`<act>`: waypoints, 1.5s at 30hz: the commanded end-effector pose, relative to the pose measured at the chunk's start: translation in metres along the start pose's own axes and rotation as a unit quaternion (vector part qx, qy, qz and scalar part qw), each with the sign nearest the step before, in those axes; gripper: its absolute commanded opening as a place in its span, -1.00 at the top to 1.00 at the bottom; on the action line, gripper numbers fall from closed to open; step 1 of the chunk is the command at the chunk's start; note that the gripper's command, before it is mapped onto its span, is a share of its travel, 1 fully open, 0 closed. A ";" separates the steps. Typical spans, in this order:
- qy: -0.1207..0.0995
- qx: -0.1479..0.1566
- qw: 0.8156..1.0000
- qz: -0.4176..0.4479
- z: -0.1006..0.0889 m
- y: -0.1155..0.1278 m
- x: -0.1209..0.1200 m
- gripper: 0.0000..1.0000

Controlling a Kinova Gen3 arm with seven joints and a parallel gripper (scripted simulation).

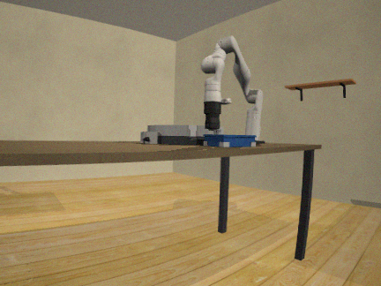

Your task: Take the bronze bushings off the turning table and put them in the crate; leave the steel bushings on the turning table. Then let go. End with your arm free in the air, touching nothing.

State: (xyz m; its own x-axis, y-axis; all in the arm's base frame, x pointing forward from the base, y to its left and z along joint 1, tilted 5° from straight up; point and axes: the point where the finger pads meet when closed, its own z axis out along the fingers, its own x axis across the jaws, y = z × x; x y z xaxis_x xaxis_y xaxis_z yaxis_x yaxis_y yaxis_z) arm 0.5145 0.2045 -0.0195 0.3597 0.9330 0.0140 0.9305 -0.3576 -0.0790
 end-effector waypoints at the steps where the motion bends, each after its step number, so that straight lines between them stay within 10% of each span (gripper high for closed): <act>1: 0.001 -0.001 1.000 0.000 -0.001 0.001 0.001 0.16; 45: 0.001 -0.001 1.000 0.000 -0.009 0.001 0.001 0.16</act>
State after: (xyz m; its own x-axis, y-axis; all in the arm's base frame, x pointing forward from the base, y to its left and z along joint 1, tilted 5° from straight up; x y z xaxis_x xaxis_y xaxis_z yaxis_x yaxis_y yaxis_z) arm 0.5146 0.2041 -0.0132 0.3595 0.9330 0.0130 0.9305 -0.3574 -0.0803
